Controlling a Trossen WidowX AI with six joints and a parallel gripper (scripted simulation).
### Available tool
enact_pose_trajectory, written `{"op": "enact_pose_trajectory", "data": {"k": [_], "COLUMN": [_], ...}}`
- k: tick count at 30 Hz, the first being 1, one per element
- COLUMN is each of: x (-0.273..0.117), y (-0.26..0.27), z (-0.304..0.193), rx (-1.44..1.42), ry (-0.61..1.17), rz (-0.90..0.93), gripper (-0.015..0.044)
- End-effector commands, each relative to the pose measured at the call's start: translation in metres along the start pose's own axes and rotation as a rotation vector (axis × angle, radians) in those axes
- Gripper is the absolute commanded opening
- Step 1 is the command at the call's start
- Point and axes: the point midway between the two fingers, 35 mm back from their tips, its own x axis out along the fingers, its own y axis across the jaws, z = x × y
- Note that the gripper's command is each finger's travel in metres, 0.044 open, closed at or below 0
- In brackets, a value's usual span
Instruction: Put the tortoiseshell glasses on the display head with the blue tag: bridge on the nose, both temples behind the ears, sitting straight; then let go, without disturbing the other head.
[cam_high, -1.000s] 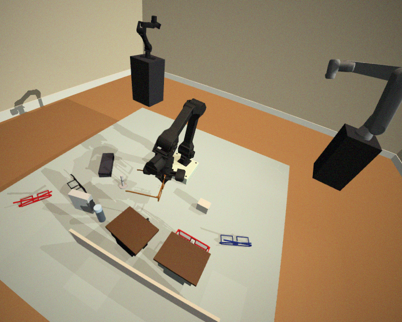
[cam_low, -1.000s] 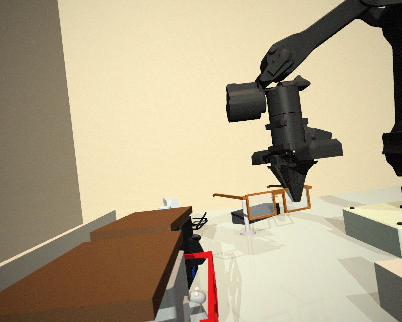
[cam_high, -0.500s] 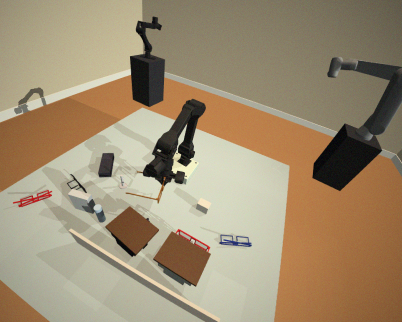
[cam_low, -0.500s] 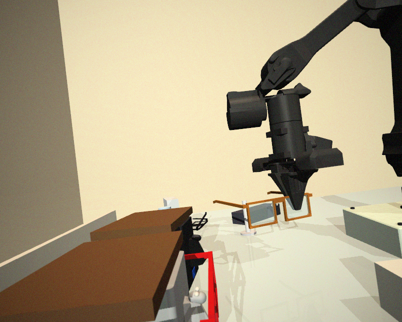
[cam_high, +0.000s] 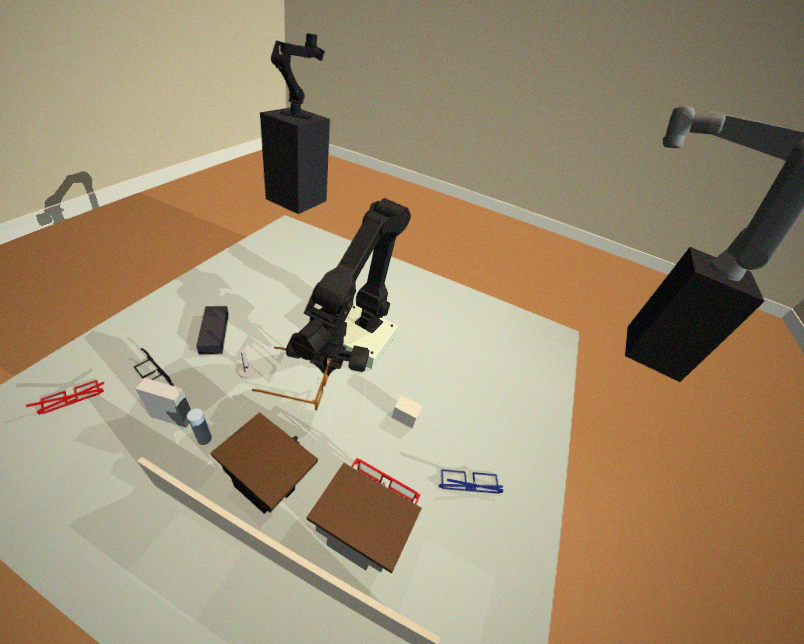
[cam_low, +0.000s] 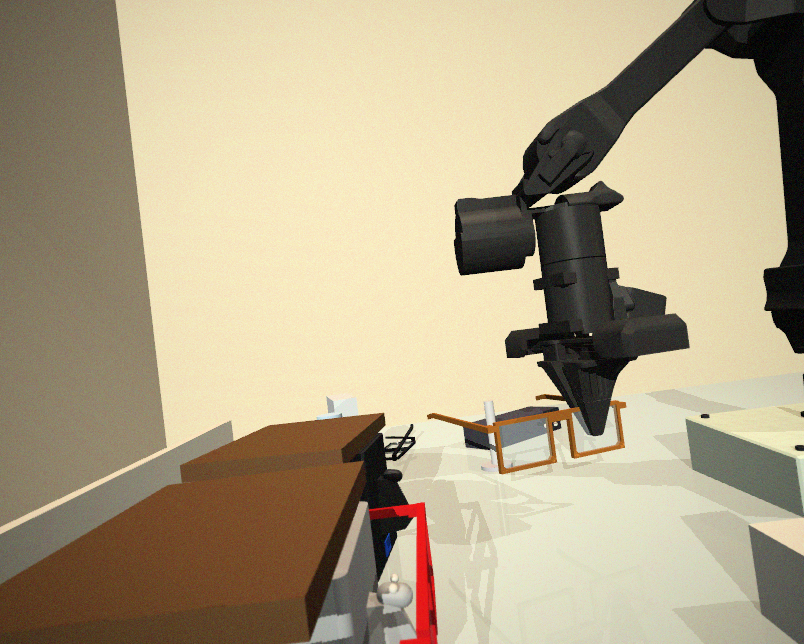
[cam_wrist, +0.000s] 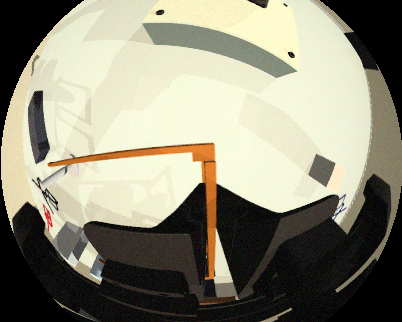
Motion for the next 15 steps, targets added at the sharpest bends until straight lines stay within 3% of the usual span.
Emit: {"op": "enact_pose_trajectory", "data": {"k": [1,15], "x": [0.006,0.019], "y": [-0.001,-0.001], "z": [0.001,0.002], "rx": [0.007,0.007], "ry": [-0.009,-0.009], "rz": [-0.004,-0.005], "gripper": [0.0,0.0]}}
